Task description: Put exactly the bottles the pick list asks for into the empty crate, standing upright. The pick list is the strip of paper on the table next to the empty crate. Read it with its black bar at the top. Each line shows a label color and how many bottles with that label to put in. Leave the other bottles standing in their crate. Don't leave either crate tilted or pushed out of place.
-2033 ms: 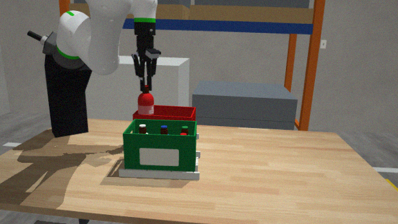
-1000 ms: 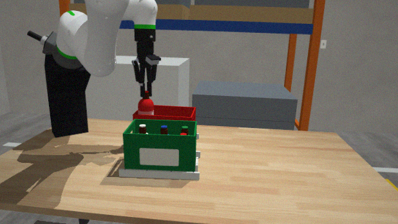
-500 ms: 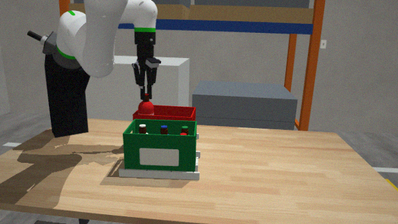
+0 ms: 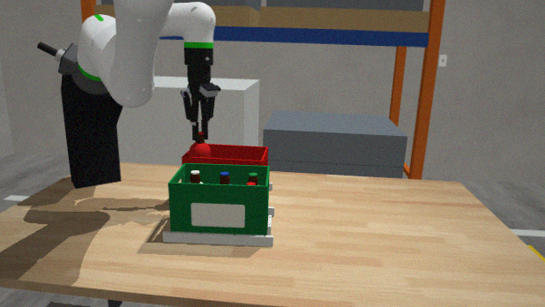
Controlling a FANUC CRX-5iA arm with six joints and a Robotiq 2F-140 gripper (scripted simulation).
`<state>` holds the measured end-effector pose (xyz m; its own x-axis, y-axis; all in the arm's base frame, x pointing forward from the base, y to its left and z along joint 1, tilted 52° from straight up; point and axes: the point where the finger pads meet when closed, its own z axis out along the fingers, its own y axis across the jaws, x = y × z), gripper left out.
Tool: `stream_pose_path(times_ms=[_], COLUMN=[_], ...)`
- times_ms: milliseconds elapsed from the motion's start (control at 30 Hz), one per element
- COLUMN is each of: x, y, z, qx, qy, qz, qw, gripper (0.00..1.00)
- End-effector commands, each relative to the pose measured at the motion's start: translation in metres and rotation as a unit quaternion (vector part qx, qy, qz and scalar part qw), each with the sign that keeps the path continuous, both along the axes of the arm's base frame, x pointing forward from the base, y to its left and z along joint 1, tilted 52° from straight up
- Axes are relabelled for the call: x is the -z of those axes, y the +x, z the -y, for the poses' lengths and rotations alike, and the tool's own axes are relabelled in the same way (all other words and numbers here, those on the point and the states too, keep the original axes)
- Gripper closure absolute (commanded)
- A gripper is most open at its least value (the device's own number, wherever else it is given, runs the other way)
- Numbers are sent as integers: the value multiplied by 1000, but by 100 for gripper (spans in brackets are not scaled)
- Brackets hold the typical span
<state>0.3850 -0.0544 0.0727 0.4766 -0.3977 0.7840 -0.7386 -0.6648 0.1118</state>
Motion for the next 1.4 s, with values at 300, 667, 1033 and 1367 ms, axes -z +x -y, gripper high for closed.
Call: stream_pose_path(times_ms=[300,667,1033,1367], x=[7,12,18,24], y=[6,10,14,19], z=[7,12,18,24], qx=[0,0,0,0], qy=[0,0,0,0], qz=[0,0,0,0], qw=[1000,1000,1000,1000], gripper=[90,90,90,90])
